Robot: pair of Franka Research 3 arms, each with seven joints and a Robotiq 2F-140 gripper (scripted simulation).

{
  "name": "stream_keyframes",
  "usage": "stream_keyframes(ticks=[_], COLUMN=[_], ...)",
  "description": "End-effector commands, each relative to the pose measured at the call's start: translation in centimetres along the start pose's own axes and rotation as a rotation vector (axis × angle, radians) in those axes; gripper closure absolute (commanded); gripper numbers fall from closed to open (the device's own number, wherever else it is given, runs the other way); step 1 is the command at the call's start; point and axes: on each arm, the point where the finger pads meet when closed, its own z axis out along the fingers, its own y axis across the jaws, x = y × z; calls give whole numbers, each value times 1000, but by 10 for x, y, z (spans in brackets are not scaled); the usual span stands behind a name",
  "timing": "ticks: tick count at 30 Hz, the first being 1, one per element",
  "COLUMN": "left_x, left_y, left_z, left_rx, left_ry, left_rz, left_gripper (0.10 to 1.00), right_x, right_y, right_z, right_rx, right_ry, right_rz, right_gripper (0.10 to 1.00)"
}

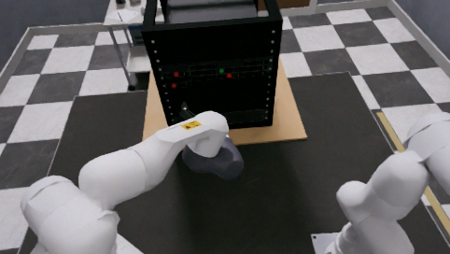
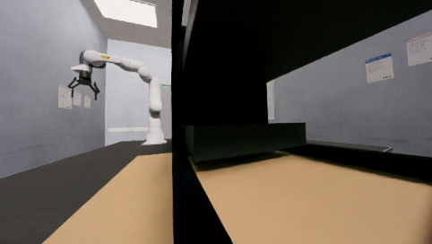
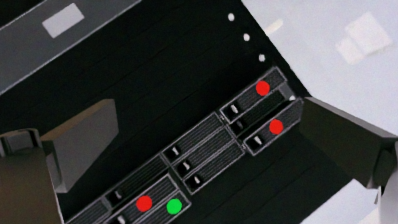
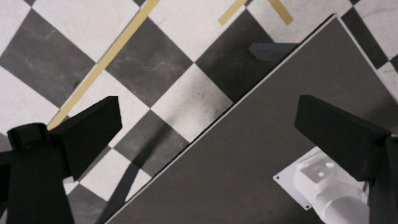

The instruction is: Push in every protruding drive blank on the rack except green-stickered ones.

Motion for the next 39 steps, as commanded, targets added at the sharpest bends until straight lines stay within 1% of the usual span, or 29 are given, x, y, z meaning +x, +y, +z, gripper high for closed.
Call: stream_keyframes(ticks=[1,5,7,11,22,24,31,39], left_x=[-5,-9,-9,-13,-21,-21,-25,-29], left_y=[0,2,2,5,10,10,13,15], left_z=[-6,-11,-11,-19,-36,-36,-47,-57], left_rx=[10,6,6,-2,-31,-31,-56,-83], left_ry=[-32,-65,-65,-108,-198,-198,-252,-301], left_rz=[164,236,236,333,535,535,658,767], left_gripper=[98,98,98,98,98,98,98,98], right_x=[0,0,0,0,0,0,0,0], right_y=[1,1,1,1,1,1,1,1], right_z=[1,1,1,1,1,1,1,1], right_rx=[-1,-1,-1,-1,-1,-1,-1,-1], right_ry=[-4,-4,-4,-4,-4,-4,-4,-4], right_rz=[-3,-3,-3,-3,-3,-3,-3,-3], right_gripper=[98,98,98,98,98,98,98,98])
